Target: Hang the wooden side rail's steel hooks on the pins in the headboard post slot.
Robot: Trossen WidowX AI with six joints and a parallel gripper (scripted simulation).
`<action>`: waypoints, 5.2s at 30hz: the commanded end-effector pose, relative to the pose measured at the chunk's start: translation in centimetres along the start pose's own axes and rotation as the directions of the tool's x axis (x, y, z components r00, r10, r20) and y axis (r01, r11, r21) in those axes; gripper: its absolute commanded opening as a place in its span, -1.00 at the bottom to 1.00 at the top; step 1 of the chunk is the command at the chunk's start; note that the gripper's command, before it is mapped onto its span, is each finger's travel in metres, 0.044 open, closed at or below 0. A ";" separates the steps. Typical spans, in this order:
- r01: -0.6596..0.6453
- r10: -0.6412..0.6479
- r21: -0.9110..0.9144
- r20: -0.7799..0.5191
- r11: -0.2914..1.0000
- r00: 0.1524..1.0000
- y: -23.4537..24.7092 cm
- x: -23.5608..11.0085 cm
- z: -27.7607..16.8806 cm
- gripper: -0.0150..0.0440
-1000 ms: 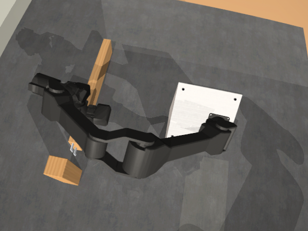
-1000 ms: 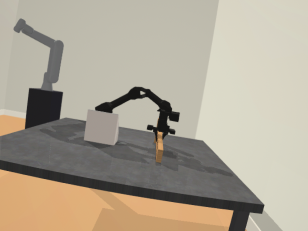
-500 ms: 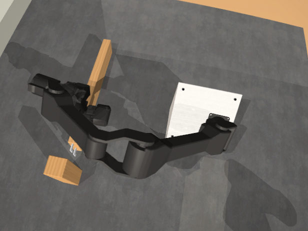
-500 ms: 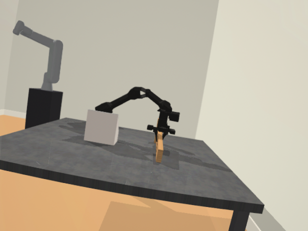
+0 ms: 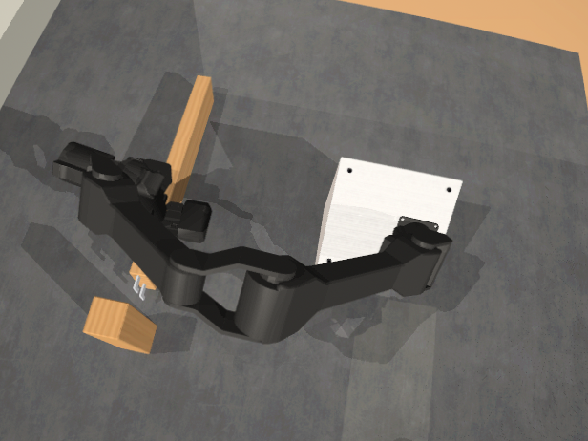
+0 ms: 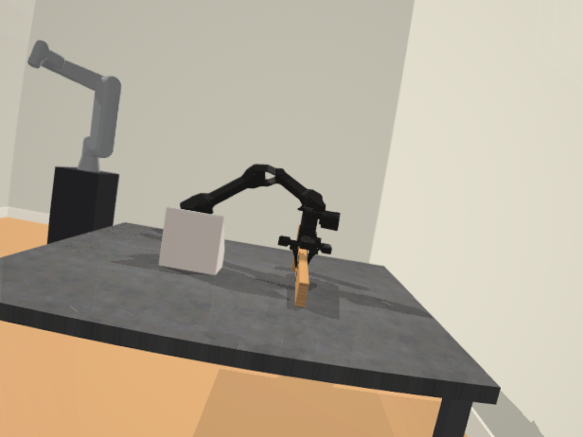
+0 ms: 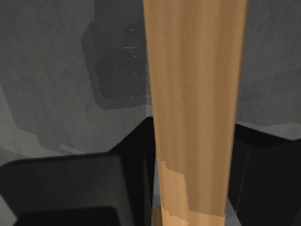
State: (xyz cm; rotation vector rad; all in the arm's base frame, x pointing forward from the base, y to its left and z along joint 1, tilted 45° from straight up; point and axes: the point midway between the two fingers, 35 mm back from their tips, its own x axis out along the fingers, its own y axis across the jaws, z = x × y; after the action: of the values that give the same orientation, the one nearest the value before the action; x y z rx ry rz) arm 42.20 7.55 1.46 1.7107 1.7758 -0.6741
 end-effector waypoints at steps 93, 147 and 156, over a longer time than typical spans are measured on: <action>-0.010 0.010 0.001 0.000 1.000 1.000 0.2 -0.4 -1.1 -0.49; -0.010 0.010 0.001 0.000 1.000 1.000 0.2 -0.4 -1.7 -0.49; -0.010 0.010 0.001 0.000 1.000 1.000 0.2 -0.4 -1.8 -0.49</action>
State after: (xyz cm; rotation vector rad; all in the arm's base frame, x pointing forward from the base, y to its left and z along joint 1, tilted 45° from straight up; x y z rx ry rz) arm 42.14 8.72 2.62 1.7106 1.7751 -0.6747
